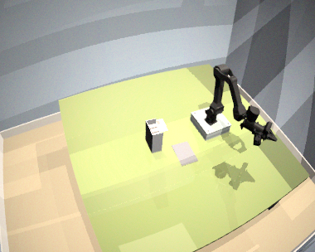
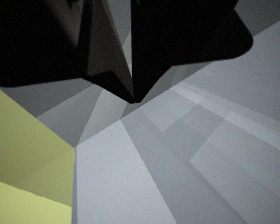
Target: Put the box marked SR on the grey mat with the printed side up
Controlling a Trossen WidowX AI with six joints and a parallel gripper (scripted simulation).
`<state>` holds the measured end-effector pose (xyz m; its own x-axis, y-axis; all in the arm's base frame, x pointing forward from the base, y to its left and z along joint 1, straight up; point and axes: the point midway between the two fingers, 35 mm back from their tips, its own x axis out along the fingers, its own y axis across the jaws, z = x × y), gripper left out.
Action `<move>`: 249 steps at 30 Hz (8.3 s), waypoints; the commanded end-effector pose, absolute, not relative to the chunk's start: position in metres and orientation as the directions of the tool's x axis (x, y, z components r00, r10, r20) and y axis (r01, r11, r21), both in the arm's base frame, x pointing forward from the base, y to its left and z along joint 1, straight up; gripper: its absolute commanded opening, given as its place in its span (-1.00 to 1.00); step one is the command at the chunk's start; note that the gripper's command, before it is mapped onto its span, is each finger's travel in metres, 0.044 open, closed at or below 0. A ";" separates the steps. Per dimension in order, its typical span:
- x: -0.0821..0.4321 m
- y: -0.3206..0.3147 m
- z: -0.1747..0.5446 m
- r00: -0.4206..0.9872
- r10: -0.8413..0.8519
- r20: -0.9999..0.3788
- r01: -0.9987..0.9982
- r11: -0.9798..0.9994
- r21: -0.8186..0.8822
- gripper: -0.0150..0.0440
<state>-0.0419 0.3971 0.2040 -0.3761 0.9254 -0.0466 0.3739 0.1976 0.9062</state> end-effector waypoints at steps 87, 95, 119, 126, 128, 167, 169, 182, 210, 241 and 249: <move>0.346 0.120 0.158 0.765 0.386 -0.516 -0.047 0.832 0.553 -0.49; 0.353 0.073 0.156 0.789 0.266 -0.554 0.011 0.895 0.446 -0.49; 0.335 -0.061 0.149 0.745 -0.082 -0.662 0.199 0.974 0.104 -0.49; 0.320 -0.096 0.148 0.703 -0.169 -0.691 0.242 0.970 0.009 -0.49; 0.318 -0.099 0.148 0.698 -0.177 -0.693 0.246 0.969 0.000 -0.49; 0.313 -0.098 0.088 0.698 -0.177 -0.694 0.246 0.969 0.000 -0.49; 0.312 -0.097 0.088 0.698 -0.177 -0.694 0.246 0.969 0.000 -0.49; 0.306 -0.096 0.087 0.698 -0.177 -0.694 0.246 0.969 0.000 -0.49; 0.293 -0.093 0.084 0.697 -0.177 -0.695 0.246 0.969 0.000 -0.49; 0.280 -0.089 0.077 0.696 -0.177 -0.696 0.246 0.969 0.000 -0.49; 0.277 -0.089 0.074 0.696 -0.177 -0.696 0.246 0.969 0.000 -0.49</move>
<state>0.2807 -0.0901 0.0800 0.7062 -0.1824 -0.6841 0.2499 0.9683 -0.0001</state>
